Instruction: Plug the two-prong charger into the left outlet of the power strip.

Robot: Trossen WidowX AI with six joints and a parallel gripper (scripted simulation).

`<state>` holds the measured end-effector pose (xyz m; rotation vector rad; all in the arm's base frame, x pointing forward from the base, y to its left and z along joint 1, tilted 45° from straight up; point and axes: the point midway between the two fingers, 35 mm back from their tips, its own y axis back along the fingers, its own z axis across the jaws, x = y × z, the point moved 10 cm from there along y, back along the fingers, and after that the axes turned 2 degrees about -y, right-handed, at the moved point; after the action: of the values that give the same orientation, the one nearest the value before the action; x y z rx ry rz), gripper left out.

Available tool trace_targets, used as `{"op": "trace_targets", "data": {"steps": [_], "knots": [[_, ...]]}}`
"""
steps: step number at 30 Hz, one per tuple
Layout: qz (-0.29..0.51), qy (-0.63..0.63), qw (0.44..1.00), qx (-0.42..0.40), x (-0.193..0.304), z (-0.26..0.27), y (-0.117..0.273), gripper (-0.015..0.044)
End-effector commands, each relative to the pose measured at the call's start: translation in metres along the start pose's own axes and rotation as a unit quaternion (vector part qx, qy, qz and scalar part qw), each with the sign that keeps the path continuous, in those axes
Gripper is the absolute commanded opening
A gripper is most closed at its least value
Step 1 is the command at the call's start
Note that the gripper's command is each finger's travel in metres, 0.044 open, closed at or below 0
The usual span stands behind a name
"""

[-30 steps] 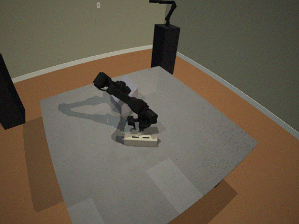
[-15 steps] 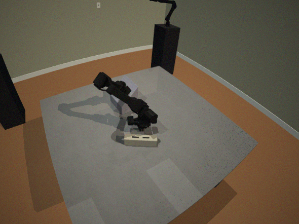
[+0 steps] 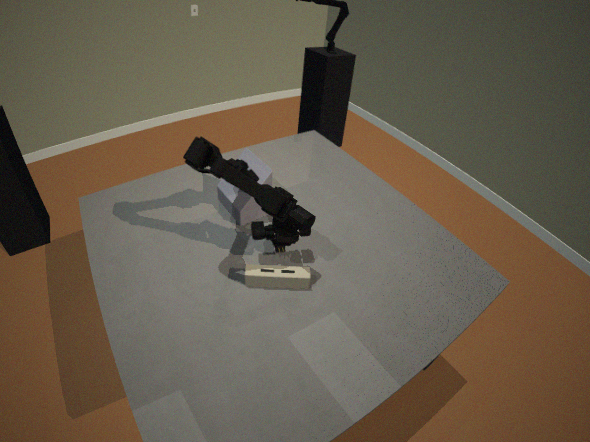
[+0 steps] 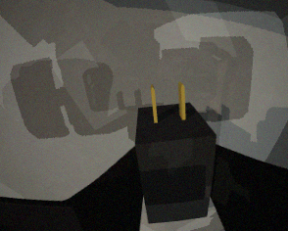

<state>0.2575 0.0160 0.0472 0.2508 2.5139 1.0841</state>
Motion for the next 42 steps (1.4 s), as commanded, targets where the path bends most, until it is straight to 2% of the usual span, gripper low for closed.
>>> {"op": "trace_targets", "data": {"steps": [1, 8, 29, 42], "knots": [[-0.004, -0.005, 1.000, -0.005, 0.002, 0.000, 0.019, 0.0000], [-0.004, -0.006, 1.000, -0.004, 0.008, 0.000, 0.027, 0.0000], [-0.006, -0.077, 0.997, -0.011, -0.008, 0.021, -0.010, 0.0000], [-0.006, -0.082, 0.997, -0.011, -0.023, 0.020, -0.011, 0.0000]]}}
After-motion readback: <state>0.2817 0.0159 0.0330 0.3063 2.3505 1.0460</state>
